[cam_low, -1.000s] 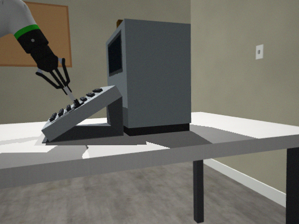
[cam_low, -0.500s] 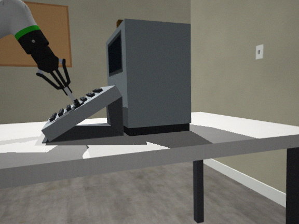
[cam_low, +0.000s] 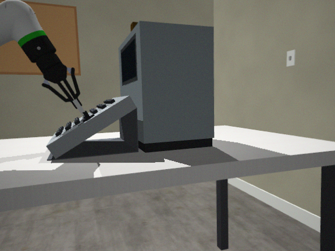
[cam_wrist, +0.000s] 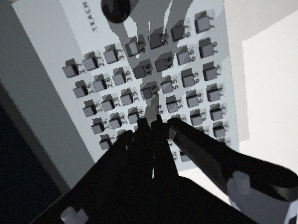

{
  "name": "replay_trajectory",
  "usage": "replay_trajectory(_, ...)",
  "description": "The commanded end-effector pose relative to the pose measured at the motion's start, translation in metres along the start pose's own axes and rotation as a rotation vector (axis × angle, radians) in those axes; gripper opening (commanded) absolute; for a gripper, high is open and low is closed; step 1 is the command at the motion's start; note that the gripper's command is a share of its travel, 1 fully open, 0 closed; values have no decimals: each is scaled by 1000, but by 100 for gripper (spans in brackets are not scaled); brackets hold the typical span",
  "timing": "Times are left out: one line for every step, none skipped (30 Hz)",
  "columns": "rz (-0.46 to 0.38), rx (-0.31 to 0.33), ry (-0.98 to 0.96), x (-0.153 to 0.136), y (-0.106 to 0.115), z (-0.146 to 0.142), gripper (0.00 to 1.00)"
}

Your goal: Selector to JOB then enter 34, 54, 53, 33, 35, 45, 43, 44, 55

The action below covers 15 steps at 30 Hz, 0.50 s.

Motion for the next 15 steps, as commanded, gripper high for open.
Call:
replay_trajectory(0, 0, 0, 0, -2, 0, 0)
replay_trajectory(0, 0, 0, 0, -2, 0, 0)
replay_trajectory(0, 0, 0, 0, -2, 0, 0)
replay_trajectory(0, 0, 0, 0, -2, 0, 0)
replay_trajectory(0, 0, 0, 0, -2, 0, 0)
replay_trajectory(0, 0, 0, 0, -3, 0, 0)
replay_trajectory(0, 0, 0, 0, -3, 0, 0)
replay_trajectory(0, 0, 0, 0, -3, 0, 0)
replay_trajectory(0, 0, 0, 0, -3, 0, 0)
replay_trajectory(0, 0, 0, 0, -4, 0, 0)
replay_trajectory(0, 0, 0, 0, -4, 0, 0)
replay_trajectory(0, 0, 0, 0, -4, 0, 0)
replay_trajectory(0, 0, 0, 0, -4, 0, 0)
replay_trajectory(0, 0, 0, 0, -4, 0, 0)
replay_trajectory(0, 0, 0, 0, -4, 0, 0)
Point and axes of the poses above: the point where the finger pads meet when closed, its own y axis back along the fingers, its own z axis across the jaws, x = y × z, the point moved 7 cm from there along y, back along the fingers, and after that the axes turned 6 degrees about -y, right-handed, at the moved point
